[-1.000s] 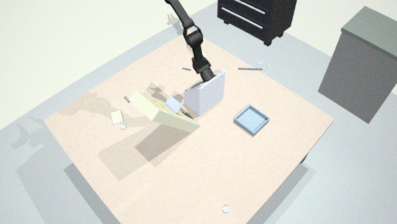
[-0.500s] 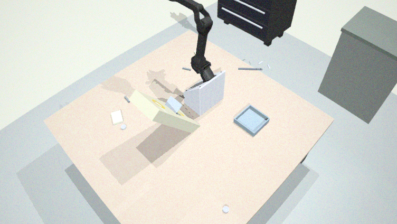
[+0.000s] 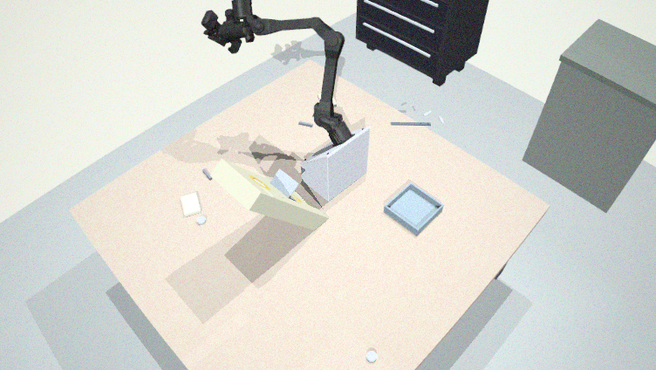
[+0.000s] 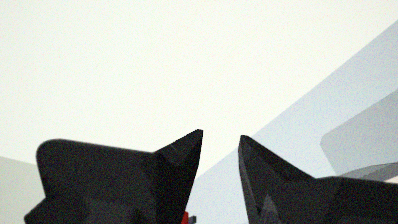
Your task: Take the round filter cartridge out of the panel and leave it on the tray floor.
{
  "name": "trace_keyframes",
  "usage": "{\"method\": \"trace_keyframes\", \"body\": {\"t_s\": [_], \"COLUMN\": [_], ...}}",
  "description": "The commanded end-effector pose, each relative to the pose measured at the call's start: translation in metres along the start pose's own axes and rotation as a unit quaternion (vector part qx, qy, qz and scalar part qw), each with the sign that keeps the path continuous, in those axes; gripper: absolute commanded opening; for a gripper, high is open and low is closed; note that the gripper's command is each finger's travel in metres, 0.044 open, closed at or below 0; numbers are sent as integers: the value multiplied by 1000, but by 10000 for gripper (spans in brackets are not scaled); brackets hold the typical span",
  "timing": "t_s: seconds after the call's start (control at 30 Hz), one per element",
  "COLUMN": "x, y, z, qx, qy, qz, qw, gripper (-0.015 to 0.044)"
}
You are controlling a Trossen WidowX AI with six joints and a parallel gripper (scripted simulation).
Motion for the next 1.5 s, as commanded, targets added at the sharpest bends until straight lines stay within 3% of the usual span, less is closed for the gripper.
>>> {"method": "trace_keyframes", "body": {"t_s": [0.0, 0.17, 0.37, 0.73, 0.93, 1.17, 1.47], "x": [-17, -34, -49, -71, -94, -136, -141], "y": [48, 125, 215, 337, 365, 361, 361], "z": [-8, 0, 37, 169, 261, 365, 373], "qx": [63, 161, 273, 438, 496, 525, 525], "qy": [28, 59, 79, 53, -1, -109, -122], "qz": [2, 16, 55, 183, 274, 391, 402], "qw": [998, 985, 957, 879, 824, 748, 740], "gripper": [109, 109, 109, 109, 109, 109, 109]}}
Point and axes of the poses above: the point midway between the two fingers, 35 mm back from their tips, its own z axis back along the fingers, its own x axis across the jaws, y = z × x, the point moved 5 cm from there along z, back along the fingers, and after that the axes turned 8 degrees about -z, right-handed, at the moved point
